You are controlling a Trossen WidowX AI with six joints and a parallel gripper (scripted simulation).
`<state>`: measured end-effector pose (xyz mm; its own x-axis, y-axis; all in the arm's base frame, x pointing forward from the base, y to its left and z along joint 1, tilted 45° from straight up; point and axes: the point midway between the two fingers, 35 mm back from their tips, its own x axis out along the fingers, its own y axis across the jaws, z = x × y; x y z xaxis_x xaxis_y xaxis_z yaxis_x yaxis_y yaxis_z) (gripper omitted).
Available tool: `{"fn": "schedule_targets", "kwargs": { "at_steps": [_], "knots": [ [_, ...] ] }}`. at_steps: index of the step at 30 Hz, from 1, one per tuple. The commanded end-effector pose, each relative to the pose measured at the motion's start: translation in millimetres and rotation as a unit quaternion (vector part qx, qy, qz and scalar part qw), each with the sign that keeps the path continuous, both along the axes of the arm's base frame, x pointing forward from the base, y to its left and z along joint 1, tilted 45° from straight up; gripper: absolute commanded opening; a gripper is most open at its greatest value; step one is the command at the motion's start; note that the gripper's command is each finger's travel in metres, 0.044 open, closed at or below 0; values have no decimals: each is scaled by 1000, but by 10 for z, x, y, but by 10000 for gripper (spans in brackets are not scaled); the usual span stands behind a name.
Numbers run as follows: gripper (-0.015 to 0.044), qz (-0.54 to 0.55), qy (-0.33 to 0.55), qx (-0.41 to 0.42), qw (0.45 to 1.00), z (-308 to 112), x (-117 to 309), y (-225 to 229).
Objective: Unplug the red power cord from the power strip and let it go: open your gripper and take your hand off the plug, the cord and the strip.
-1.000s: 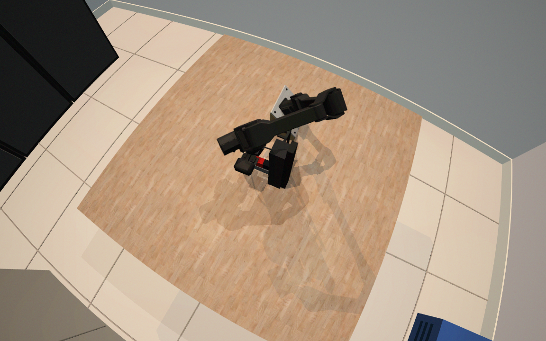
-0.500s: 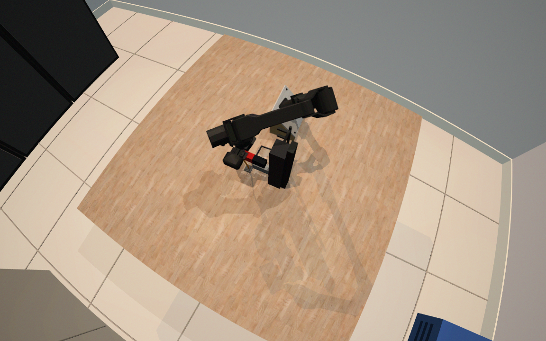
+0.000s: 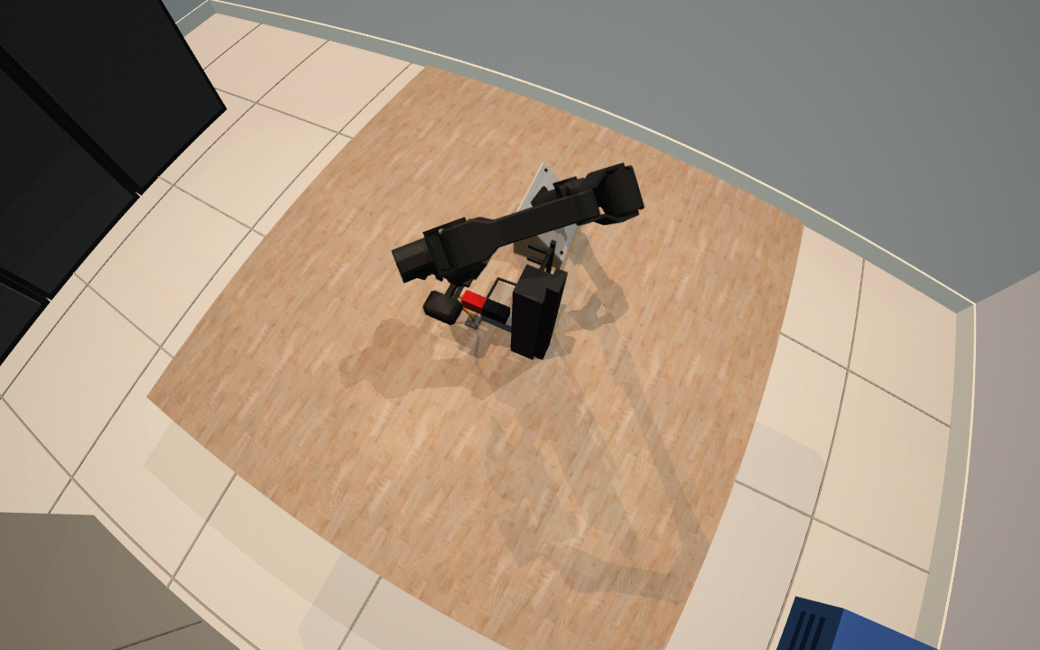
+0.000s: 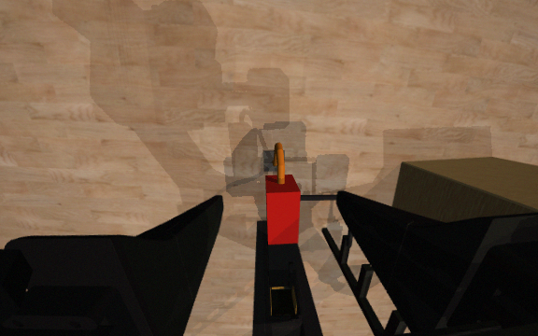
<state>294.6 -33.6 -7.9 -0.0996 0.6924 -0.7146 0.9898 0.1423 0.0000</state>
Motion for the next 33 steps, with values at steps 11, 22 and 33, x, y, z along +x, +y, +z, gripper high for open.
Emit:
{"fn": "schedule_targets", "kwargs": {
  "at_steps": [11, 22, 33],
  "knots": [
    [440, 0, 1, -2, 1000, -291, 41, -422],
    [440, 0, 1, -2, 1000, -291, 41, -422],
    [440, 0, 1, -2, 1000, -291, 41, -422]
  ]
}}
